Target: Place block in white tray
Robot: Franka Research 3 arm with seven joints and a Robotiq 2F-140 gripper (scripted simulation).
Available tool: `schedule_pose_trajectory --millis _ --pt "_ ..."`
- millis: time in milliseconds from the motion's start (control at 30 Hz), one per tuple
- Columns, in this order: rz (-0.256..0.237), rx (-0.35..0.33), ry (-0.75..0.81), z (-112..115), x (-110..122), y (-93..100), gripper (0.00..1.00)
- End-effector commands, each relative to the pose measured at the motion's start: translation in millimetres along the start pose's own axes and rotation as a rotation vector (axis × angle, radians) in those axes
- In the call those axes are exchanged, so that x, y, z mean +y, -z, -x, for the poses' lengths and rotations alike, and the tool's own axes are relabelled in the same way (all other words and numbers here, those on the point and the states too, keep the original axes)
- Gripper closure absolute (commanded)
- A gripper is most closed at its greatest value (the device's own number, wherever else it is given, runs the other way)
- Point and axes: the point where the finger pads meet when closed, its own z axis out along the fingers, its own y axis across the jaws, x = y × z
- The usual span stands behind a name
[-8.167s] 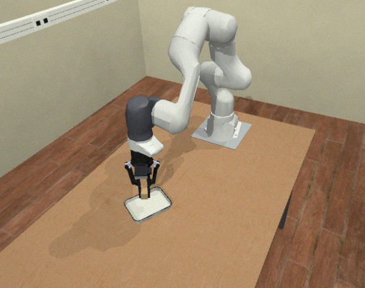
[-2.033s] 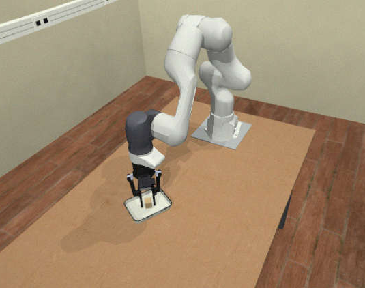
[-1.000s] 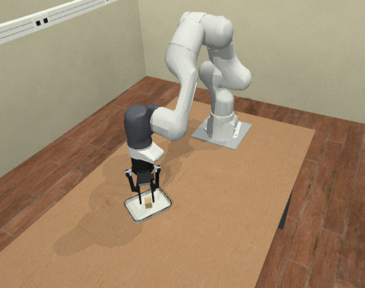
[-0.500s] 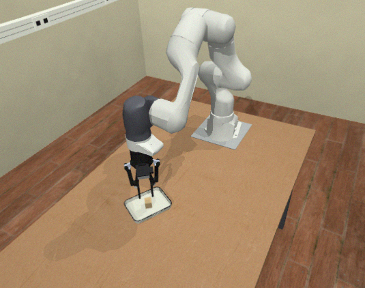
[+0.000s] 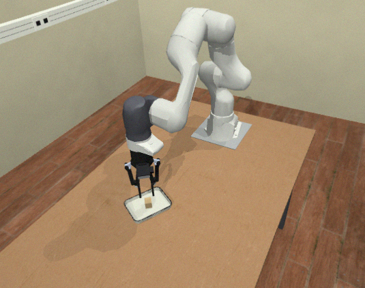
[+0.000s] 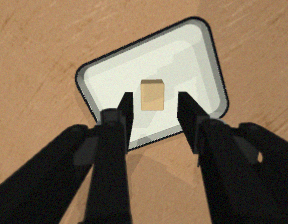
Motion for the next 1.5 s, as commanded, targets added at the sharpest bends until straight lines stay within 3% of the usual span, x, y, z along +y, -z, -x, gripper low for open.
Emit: schedule_pose_trajectory --millis 0,267,367,467,600,667,800,900,1467 --pt "0.002 -0.003 -0.001 1 0 1.9 0.64" --pt "0.002 -0.003 -0.001 2 -1 1.9 0.64" --pt "0.002 -0.003 -0.001 12 -12 1.7 0.64" --pt "0.001 -0.002 0.0 39 -39 0.5 0.64" --pt "0.001 -0.002 0.0 93 -94 0.0 0.64" --pt "0.001 -0.002 0.0 93 -94 0.0 0.64" --pt "0.002 -0.003 -0.002 145 -146 2.6 0.64" --pt "0.002 -0.003 -0.001 165 -166 2.2 0.64" --pt "0.002 -0.003 -0.001 169 -170 1.9 0.64"
